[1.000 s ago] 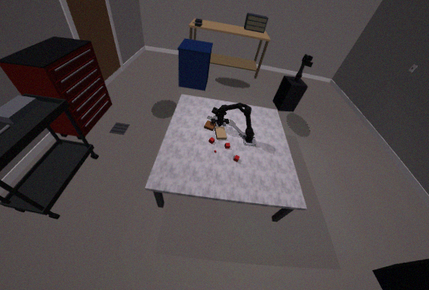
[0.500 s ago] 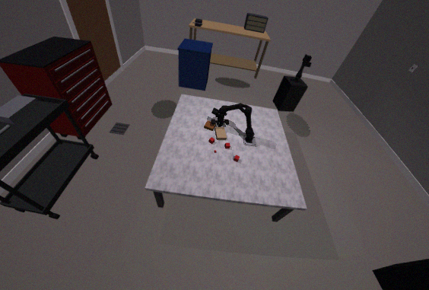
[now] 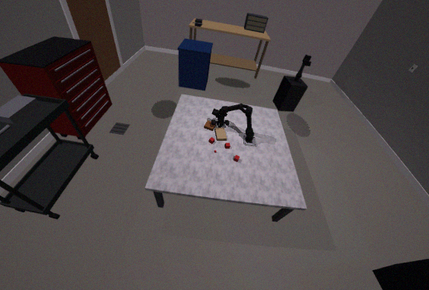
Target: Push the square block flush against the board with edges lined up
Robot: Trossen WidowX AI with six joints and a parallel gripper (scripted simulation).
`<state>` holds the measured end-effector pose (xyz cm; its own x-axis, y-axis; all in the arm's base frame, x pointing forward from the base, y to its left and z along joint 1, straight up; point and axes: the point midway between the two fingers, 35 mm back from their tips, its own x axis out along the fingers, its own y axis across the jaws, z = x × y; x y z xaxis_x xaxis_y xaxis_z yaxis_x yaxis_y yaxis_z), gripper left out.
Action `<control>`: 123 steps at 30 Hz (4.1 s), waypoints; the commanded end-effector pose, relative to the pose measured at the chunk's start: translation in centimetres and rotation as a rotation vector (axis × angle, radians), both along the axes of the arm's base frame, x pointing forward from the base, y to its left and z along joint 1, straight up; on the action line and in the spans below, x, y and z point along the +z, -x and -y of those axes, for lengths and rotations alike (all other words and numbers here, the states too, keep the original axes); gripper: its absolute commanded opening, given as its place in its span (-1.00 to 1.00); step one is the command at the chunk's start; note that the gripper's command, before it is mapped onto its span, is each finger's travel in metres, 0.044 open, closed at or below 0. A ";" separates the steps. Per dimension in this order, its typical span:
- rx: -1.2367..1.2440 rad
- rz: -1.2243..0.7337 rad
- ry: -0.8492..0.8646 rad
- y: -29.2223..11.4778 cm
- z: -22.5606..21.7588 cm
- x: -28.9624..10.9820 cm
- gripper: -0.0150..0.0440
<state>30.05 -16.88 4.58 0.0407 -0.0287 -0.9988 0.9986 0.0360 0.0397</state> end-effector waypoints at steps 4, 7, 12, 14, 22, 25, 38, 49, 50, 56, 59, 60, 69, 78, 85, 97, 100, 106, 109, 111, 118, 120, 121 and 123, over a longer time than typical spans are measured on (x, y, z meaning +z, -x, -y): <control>0.000 -0.012 -0.015 0.3 -1.2 -0.5 -0.49; 0.000 -0.012 -0.015 0.3 -1.4 -0.5 -0.49; 0.000 -0.012 -0.016 0.3 -1.9 -0.5 -0.49; 0.000 -0.012 -0.016 0.4 -2.1 -0.5 -0.49; 0.000 -0.012 -0.017 0.4 -2.8 -0.5 -0.49; 0.000 -0.012 -0.017 0.5 -2.9 -0.6 -0.49; 0.000 -0.012 -0.017 0.5 -2.9 -0.6 -0.49; 0.000 -0.012 -0.017 0.5 -2.9 -0.6 -0.49; 0.000 -0.012 -0.017 0.5 -2.9 -0.6 -0.49; 0.000 -0.012 -0.017 0.5 -2.9 -0.6 -0.49; 0.000 -0.012 -0.017 0.5 -2.9 -0.6 -0.49; 0.000 -0.012 -0.017 0.5 -2.9 -0.6 -0.49; 0.000 -0.012 -0.017 0.5 -2.9 -0.6 -0.49; 0.000 -0.012 -0.017 0.5 -2.9 -0.6 -0.49; 0.000 -0.012 -0.017 0.5 -2.9 -0.6 -0.49; 0.000 -0.012 -0.017 0.5 -2.9 -0.6 -0.49; 0.000 -0.012 -0.017 0.5 -2.9 -0.6 -0.49; 0.000 -0.012 -0.016 0.4 -2.5 -0.5 -0.49; 0.000 -0.012 -0.016 0.3 -2.1 -0.5 -0.49; 0.000 -0.012 -0.016 0.3 -1.8 -0.5 -0.49; 0.000 -0.012 -0.015 0.1 -0.7 -0.5 -0.49; 0.000 -0.012 -0.014 0.1 -0.3 -0.5 -0.49; 0.000 -0.012 -0.014 0.1 -0.2 -0.5 -0.49; 0.000 -0.012 -0.014 0.1 0.1 -0.4 -0.49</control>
<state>29.90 -16.49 4.20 0.0297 -0.0206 -0.9993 0.9991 0.0309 0.0291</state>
